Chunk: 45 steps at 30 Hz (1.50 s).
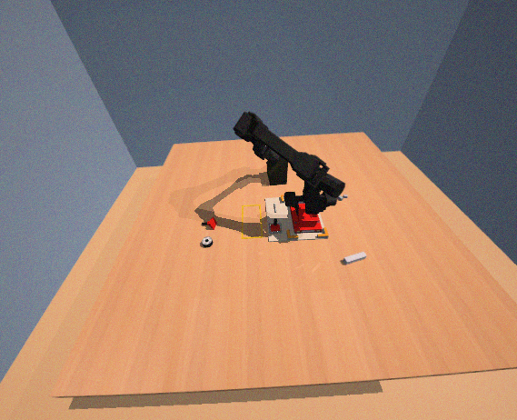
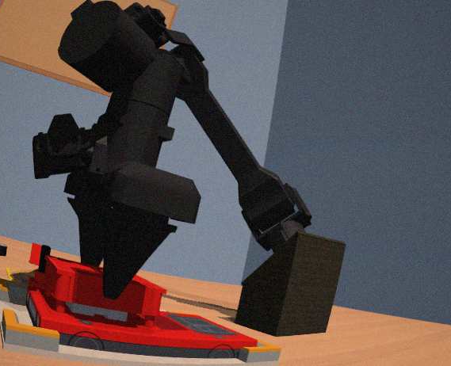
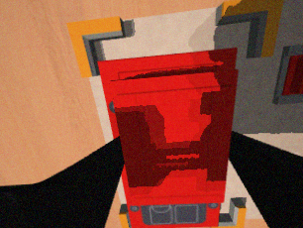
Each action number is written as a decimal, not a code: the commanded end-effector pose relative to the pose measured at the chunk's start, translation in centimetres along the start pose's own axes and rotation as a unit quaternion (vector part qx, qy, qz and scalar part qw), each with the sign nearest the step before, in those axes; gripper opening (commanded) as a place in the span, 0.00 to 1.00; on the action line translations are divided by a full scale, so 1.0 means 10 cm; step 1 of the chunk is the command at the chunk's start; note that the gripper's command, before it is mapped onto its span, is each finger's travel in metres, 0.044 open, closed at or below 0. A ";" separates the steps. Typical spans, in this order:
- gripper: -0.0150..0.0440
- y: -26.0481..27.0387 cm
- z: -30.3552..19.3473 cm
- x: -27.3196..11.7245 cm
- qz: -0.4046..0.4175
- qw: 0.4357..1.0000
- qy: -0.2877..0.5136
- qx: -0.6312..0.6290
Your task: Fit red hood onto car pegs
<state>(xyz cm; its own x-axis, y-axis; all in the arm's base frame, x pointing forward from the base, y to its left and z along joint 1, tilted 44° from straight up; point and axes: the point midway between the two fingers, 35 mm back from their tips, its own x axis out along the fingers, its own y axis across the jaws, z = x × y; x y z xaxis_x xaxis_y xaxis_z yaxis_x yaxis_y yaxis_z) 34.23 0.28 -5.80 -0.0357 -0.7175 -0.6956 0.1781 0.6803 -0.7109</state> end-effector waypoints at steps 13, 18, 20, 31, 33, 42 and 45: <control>0.25 0.00 0.00 -0.07 0.001 1.000 -0.001 0.001; 0.25 0.00 0.00 -0.06 0.002 1.000 -0.001 0.001; 0.25 0.00 0.00 -0.06 0.002 1.000 -0.002 0.000; 0.25 0.00 0.00 -0.05 0.003 1.000 -0.004 0.000; 0.25 0.00 0.00 -0.05 0.004 1.000 -0.004 0.000; 0.25 -0.01 0.00 -0.04 0.005 1.000 -0.005 -0.001; 0.25 -0.01 0.00 -0.04 0.005 1.000 -0.005 -0.001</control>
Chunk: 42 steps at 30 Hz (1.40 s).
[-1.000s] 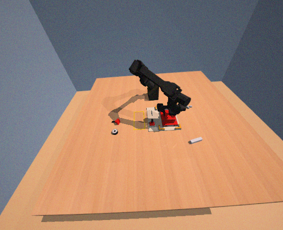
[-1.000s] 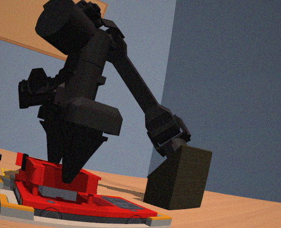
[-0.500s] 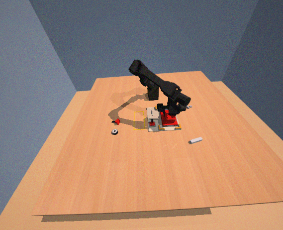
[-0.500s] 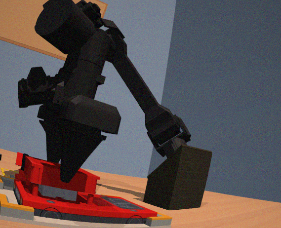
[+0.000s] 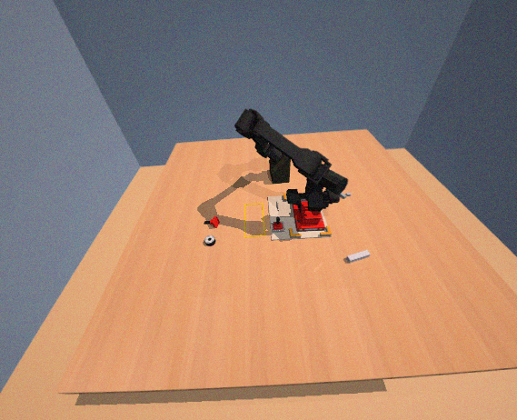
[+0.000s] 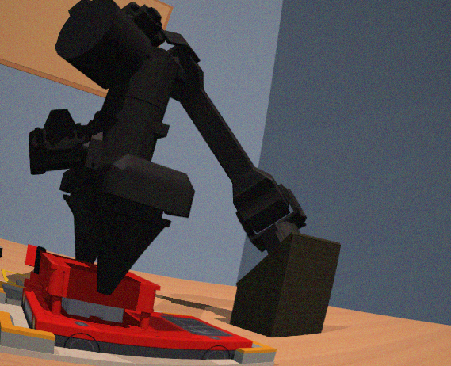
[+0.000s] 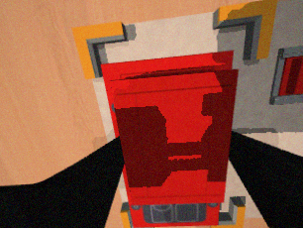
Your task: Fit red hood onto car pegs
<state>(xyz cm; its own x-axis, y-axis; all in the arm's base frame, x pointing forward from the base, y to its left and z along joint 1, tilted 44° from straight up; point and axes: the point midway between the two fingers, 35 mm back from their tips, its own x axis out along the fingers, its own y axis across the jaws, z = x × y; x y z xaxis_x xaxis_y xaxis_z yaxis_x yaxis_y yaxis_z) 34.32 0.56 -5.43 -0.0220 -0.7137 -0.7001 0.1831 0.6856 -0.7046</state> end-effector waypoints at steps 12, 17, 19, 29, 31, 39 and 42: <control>0.25 0.00 -0.01 0.02 0.000 1.000 0.001 -0.003; 0.25 0.00 -0.01 0.04 0.000 1.000 0.001 -0.003; 0.25 0.00 -0.01 0.05 0.000 1.000 0.001 -0.003; 0.25 0.00 -0.01 0.10 0.000 1.000 0.001 -0.003; 0.25 0.01 -0.01 0.11 0.000 1.000 0.001 -0.003; 0.25 0.01 0.00 0.14 0.000 1.000 0.001 -0.003; 0.25 0.01 0.00 0.15 0.000 1.000 0.001 -0.002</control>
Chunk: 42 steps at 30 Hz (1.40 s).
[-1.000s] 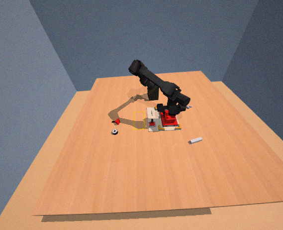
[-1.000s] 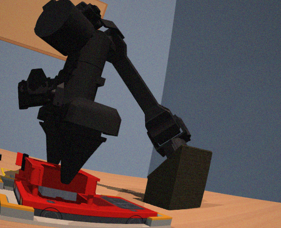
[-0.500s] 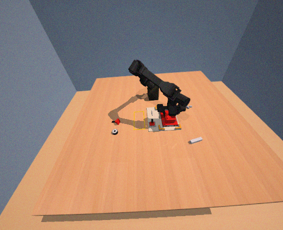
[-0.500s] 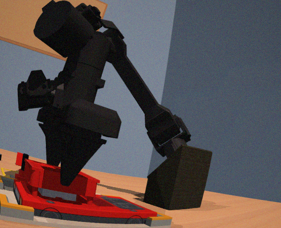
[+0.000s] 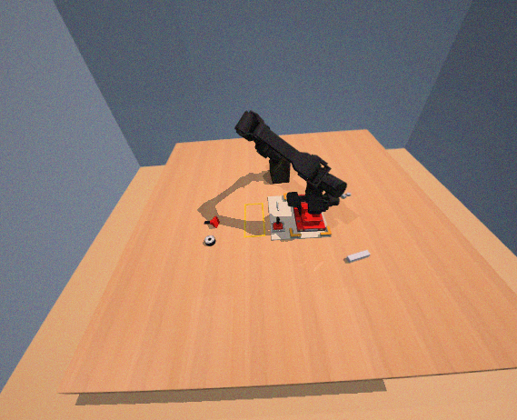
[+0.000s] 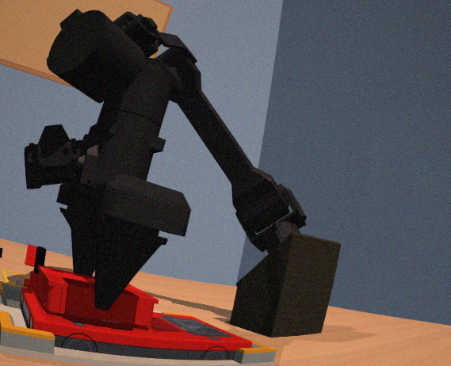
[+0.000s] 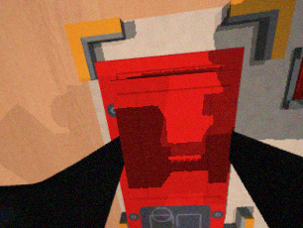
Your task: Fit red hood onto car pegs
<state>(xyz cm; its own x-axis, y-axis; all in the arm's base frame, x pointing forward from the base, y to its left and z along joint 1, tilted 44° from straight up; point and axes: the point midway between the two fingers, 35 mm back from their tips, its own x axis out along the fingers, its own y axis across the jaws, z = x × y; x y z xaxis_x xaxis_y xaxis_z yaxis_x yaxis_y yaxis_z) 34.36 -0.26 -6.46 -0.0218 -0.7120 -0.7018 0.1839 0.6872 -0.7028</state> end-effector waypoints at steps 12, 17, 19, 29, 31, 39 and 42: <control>0.48 0.00 0.00 0.01 0.000 1.000 0.001 0.001; 0.70 0.00 0.00 0.01 0.000 1.000 0.001 0.001; 0.79 0.00 0.00 0.01 0.000 1.000 0.001 0.001; 1.00 0.01 0.02 -0.12 0.004 1.000 0.003 0.001; 1.00 0.01 0.04 -0.31 0.008 1.000 0.007 0.001; 1.00 -0.02 0.04 -0.70 0.014 1.000 0.017 0.001; 1.00 -0.02 0.04 -0.70 0.014 1.000 0.017 0.001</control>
